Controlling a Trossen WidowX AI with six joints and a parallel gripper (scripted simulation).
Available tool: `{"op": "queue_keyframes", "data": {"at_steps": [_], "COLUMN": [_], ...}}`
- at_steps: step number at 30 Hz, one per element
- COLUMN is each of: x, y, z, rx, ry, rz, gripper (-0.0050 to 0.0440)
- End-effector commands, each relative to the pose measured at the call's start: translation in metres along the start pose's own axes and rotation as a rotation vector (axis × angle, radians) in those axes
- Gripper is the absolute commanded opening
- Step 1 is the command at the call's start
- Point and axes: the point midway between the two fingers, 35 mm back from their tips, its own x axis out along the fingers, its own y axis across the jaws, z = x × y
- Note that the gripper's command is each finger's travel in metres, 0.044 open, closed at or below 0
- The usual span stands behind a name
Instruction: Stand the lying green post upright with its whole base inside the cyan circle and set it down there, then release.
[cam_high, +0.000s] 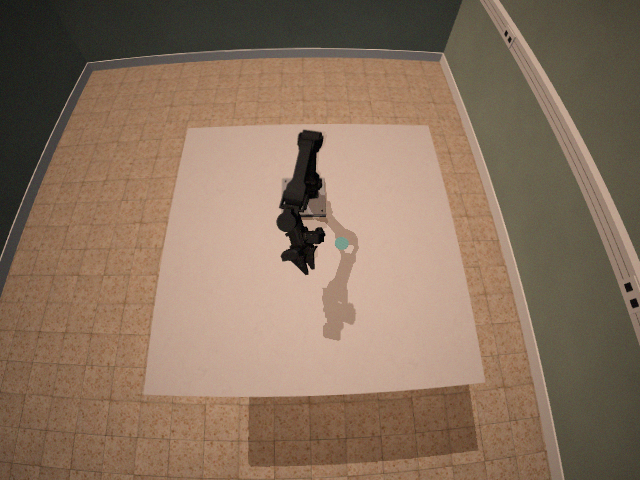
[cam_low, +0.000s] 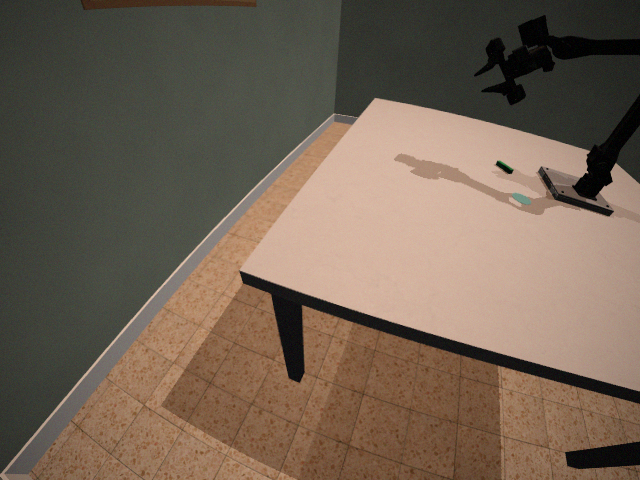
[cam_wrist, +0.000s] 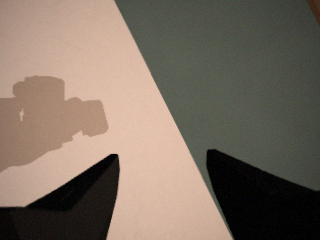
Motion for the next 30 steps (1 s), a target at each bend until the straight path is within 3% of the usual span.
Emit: {"op": "queue_keyframes", "data": {"at_steps": [1, 7, 9, 13, 24, 26, 30], "x": [0.002, 0.002, 0.002, 0.0, -0.016, -0.016, -0.029], "y": [0.016, 0.04, 0.04, 0.067, 0.113, 0.113, 0.138], "z": [-0.019, -0.041, -0.041, -0.061, -0.093, -0.093, -0.107], "rx": [0.241, 0.546, 0.546, 0.806, 1.325, 1.325, 1.55], "ry": [0.088, 0.216, 0.216, 0.348, 0.671, 0.671, 0.849], "rz": [0.054, 0.108, 0.108, 0.137, 0.108, 0.108, 0.053], "gripper": [0.0233, 0.0233, 0.0233, 0.0233, 0.0233, 0.0233, 0.0233]}}
